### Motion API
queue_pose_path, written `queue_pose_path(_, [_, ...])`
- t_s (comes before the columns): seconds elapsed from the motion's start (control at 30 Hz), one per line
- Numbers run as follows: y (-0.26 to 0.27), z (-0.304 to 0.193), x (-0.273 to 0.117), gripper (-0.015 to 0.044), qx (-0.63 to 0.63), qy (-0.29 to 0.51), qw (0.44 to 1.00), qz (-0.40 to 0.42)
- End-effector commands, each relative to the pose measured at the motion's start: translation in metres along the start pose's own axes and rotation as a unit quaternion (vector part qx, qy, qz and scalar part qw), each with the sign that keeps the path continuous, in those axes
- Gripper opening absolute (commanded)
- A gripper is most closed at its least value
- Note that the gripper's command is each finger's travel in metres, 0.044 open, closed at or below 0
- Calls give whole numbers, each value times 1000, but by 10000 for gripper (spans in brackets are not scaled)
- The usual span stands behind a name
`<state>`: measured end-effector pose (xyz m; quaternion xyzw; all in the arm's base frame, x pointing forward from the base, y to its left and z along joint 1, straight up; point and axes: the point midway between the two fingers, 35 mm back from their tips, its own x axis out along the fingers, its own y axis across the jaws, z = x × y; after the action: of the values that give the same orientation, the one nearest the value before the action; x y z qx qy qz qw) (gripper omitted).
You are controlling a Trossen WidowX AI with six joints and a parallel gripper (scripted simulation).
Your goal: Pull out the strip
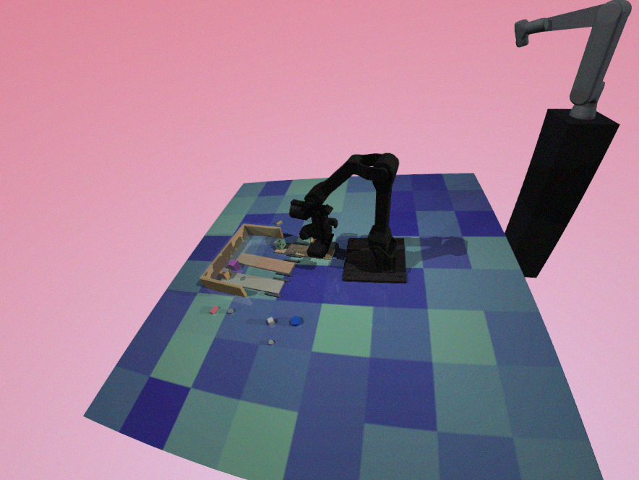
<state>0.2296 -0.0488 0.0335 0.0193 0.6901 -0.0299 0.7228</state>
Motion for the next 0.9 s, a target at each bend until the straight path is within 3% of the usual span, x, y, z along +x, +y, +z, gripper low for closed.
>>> queue_pose_path(0.0, [2,-13,4,0,-3,12,1000,3])
queue_pose_path(0.87, [1,-27,-2,0,0,2,1000,0])
